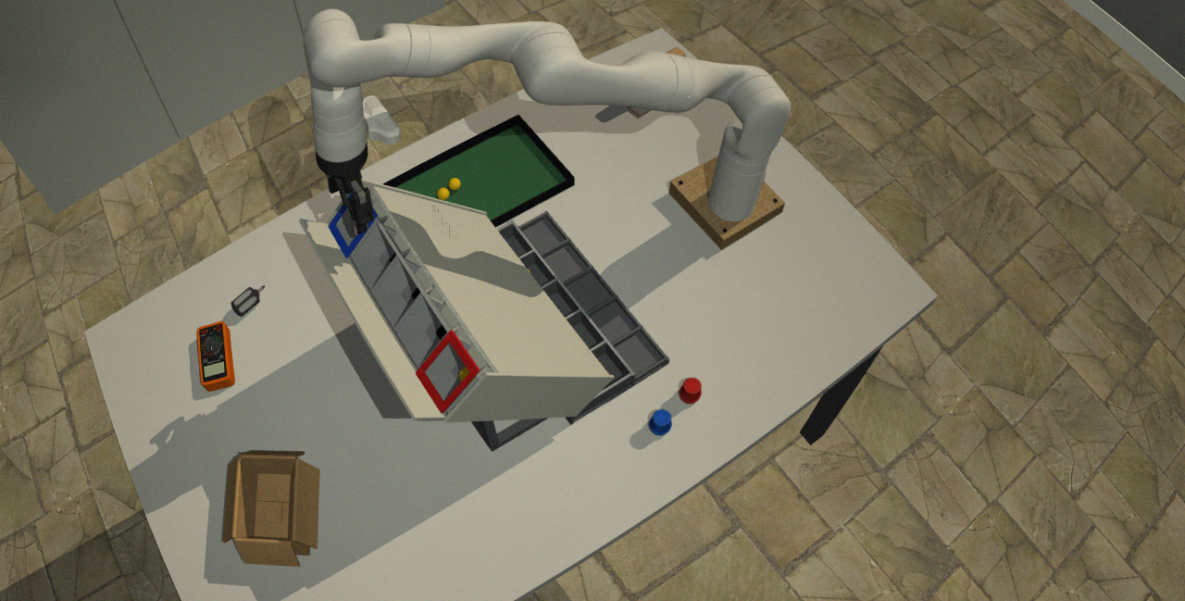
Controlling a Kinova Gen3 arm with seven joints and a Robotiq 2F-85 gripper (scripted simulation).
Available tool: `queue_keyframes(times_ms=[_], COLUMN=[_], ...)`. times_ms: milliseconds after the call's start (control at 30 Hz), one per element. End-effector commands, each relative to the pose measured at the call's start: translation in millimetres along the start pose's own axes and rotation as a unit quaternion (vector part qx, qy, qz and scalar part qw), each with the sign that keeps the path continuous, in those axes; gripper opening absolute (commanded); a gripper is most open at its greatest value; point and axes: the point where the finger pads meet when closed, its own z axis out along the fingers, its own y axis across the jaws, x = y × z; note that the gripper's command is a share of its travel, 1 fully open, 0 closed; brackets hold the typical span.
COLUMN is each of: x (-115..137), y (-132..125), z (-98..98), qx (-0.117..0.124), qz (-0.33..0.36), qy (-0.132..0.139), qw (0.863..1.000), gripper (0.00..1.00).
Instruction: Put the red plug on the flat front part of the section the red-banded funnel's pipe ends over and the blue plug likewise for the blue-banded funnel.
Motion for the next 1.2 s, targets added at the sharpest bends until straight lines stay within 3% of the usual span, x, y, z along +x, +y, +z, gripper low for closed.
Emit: queue_keyframes(times_ms=[0,933,967,1167], x=[-0.3,-0.3,-3.9,-3.9], y=[-0.1,-0.1,0.0,0.0], z=[-1.7,-1.7,-29.3,-29.3], qx=[0.0,0.0,-0.017,-0.017], qz=[0.0,0.0,0.005,0.005], qy=[-0.001,-0.001,0.068,0.068], qw=[1.0,1.0,0.998,0.998], gripper=[1.0,1.0,1.0,1.0])
